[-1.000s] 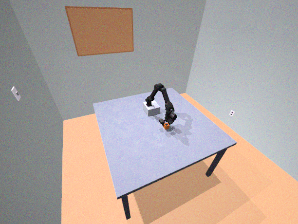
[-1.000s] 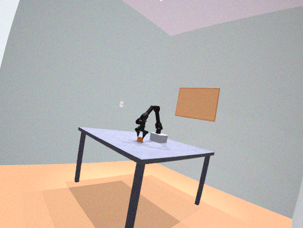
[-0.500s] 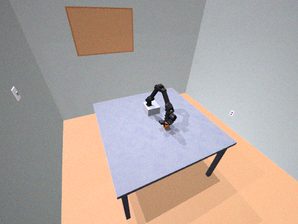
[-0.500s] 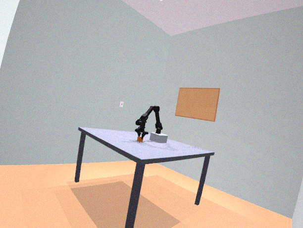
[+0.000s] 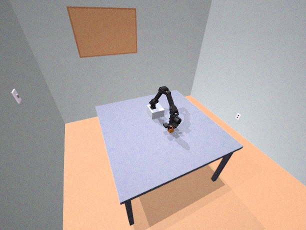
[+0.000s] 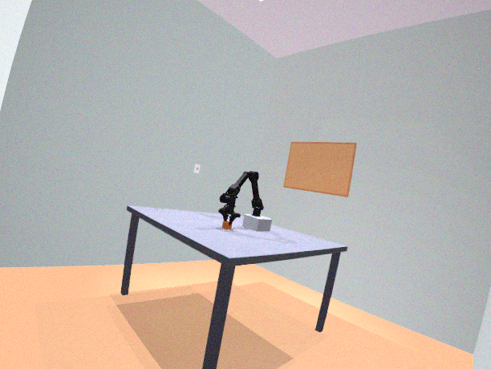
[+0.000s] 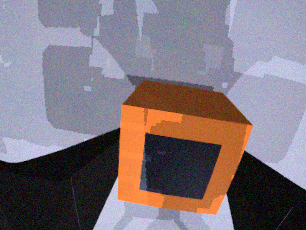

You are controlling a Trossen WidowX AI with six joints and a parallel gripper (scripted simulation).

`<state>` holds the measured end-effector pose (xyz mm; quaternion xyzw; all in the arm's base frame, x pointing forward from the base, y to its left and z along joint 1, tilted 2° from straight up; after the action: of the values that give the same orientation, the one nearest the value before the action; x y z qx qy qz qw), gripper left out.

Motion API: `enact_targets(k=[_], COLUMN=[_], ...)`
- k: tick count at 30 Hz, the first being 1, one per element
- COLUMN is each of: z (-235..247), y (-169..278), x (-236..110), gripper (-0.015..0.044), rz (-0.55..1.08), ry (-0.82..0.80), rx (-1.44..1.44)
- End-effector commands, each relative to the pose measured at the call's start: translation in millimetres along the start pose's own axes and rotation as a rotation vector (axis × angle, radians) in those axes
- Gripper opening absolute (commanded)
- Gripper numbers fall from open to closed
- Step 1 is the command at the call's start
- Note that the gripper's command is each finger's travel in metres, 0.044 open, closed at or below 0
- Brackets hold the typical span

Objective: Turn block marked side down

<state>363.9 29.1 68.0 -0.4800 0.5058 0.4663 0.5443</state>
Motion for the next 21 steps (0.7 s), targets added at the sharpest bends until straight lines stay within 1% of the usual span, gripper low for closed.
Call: enact_targets(k=[1,3,5,7,13,21], z=[-0.2,-0.2,-0.2,-0.2,-0.1,0.4], y=[0.8,0.6,0.3,0.5,1.2,10.4], x=[1.1,-3.8,-17.7,-27.7,-28.3,-21.2], gripper=[0.0103,0.0051,0.0000,0.0000,0.0000,0.0000], rz=[0.003,0.003,0.003,0.003,-0.008,-0.131], ry=[0.001,0.001,0.001,0.001,0.001,0.000], rx=[0.005,0.005,0.005,0.005,0.005,0.000])
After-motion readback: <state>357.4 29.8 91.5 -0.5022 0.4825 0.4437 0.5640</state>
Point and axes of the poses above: the point midway between the two fingers, 35 mm back from their tips, its own x axis out along the fingers, its own z axis across the jaws, y = z × x, the point moved 9 cm from there along -x, back along the fingers, and after that the axes turned 2 degrees about x, right-handed, at the moved point
